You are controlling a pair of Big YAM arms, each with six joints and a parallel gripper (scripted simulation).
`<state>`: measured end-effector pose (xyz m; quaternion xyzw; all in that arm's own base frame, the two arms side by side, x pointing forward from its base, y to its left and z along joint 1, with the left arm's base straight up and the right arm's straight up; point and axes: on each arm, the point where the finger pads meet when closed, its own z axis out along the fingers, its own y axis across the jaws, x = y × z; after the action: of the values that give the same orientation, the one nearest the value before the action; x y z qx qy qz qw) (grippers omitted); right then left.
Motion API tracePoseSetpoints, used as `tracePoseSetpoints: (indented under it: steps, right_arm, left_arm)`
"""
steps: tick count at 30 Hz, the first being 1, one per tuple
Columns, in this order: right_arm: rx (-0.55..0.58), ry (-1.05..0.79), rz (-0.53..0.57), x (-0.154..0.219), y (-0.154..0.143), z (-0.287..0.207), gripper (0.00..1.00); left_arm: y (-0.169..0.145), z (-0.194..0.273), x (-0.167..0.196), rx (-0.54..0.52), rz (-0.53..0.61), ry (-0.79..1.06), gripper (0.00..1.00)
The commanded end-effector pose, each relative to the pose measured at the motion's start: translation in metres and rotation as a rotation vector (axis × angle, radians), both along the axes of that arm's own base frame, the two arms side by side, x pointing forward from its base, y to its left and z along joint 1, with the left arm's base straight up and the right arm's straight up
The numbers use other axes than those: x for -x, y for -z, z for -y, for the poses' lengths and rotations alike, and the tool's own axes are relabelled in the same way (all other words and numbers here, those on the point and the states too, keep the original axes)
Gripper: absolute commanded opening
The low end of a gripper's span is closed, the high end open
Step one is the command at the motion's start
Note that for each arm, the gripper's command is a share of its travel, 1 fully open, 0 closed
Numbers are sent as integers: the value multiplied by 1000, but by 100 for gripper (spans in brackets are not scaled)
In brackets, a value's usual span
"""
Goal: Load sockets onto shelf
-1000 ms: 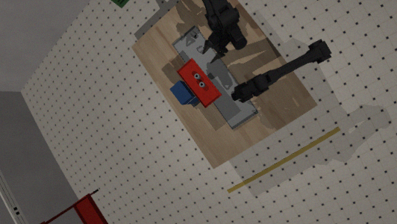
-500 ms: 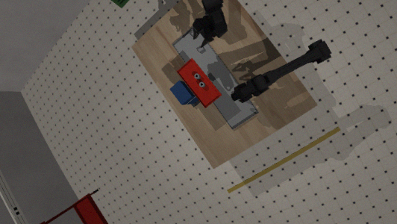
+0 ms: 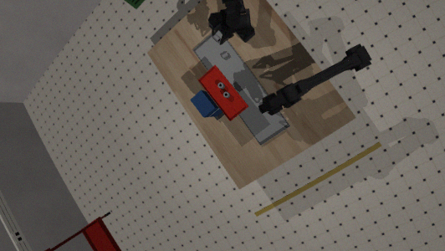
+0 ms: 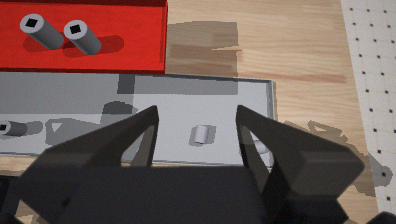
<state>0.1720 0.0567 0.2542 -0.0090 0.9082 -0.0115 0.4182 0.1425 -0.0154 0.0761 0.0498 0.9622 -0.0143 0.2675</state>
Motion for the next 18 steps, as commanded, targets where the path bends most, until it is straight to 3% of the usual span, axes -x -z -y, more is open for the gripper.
tracePoseSetpoints:
  steps: [1,18]
  right_arm:
    - [12,-24,-8,-2,-6,16,65]
    - [3,-4,-52,1,4,36,65]
  left_arm:
    - [-7,0,-8,5,44,-6,65]
    - [-15,0,-10,7,61,-6,65]
